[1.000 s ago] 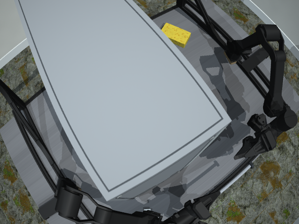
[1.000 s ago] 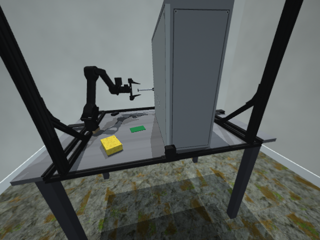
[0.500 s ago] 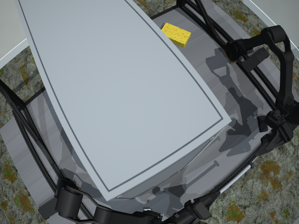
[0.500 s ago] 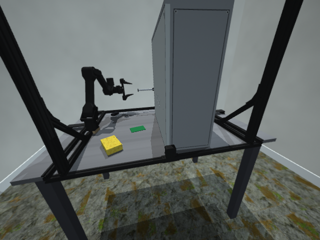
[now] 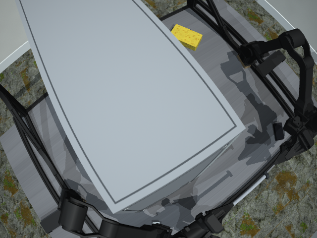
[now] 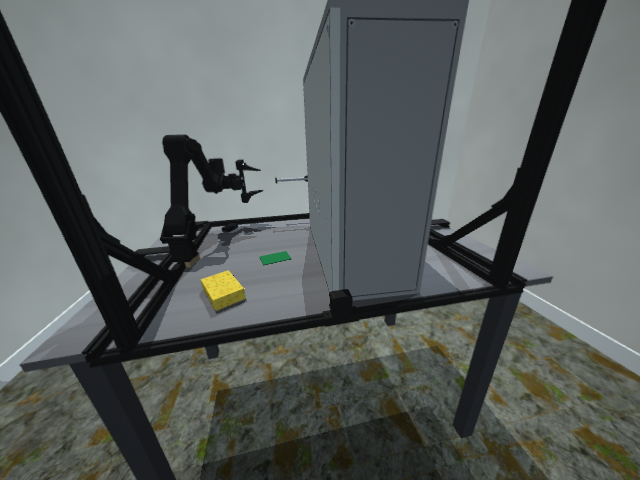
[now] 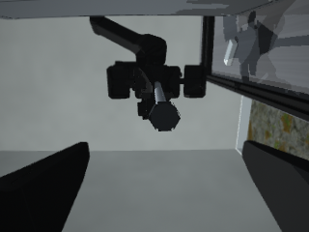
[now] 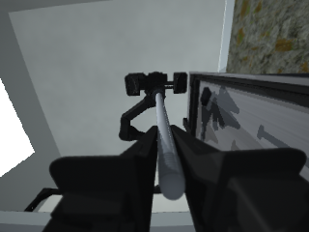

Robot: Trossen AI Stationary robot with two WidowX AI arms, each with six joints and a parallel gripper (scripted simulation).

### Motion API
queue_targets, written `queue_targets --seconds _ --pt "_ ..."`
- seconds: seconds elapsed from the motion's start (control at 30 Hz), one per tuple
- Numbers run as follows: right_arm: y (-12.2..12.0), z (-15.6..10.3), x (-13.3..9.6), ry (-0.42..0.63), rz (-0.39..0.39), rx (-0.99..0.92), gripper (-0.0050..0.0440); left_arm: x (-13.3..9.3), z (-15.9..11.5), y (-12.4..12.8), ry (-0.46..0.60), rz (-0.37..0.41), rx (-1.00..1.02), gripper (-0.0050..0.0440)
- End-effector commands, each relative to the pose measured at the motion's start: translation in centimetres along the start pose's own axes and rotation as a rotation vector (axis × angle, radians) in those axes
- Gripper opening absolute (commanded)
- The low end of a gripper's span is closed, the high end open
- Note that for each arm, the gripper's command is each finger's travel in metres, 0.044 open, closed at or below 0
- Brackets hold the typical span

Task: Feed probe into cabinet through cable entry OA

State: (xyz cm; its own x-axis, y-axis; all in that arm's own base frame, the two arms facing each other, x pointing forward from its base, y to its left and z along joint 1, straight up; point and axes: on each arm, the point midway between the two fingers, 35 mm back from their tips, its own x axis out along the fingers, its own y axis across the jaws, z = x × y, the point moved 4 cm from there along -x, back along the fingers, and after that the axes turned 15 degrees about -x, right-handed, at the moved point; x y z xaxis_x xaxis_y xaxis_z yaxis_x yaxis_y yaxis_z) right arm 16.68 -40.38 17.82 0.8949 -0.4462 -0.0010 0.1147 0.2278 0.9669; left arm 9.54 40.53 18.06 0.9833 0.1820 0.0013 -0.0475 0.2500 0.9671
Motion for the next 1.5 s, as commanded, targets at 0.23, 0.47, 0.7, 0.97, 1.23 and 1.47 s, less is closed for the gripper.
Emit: queue_targets --seconds 0.23,0.47,0.7,0.97,1.23,1.47 --pt "0.0 0.1 0.0 -0.003 0.000 -0.004 0.0000 0.1 -0.2 -0.3 -0.002 -0.002 -0.005 0.0440" --pt "0.0 0.1 0.0 -0.003 0.000 -0.004 0.0000 1.1 -0.2 -0.3 0.002 -0.001 -0.005 0.0440" --pt "0.0 0.1 0.0 -0.003 0.000 -0.004 0.0000 2.2 -0.2 -0.3 0.006 0.000 -0.005 0.0440" --pt "0.0 0.1 0.0 -0.003 0.000 -0.004 0.0000 3.0 -0.2 -0.3 0.010 0.001 -0.005 0.0440" --pt "0.0 0.1 0.0 -0.003 0.000 -0.004 0.0000 4.2 -0.2 -0.3 0.014 0.003 -0.005 0.0440" --pt "0.0 0.1 0.0 -0.003 0.000 -0.004 0.0000 5.0 -0.2 -0.3 0.017 0.003 -0.005 0.0440"
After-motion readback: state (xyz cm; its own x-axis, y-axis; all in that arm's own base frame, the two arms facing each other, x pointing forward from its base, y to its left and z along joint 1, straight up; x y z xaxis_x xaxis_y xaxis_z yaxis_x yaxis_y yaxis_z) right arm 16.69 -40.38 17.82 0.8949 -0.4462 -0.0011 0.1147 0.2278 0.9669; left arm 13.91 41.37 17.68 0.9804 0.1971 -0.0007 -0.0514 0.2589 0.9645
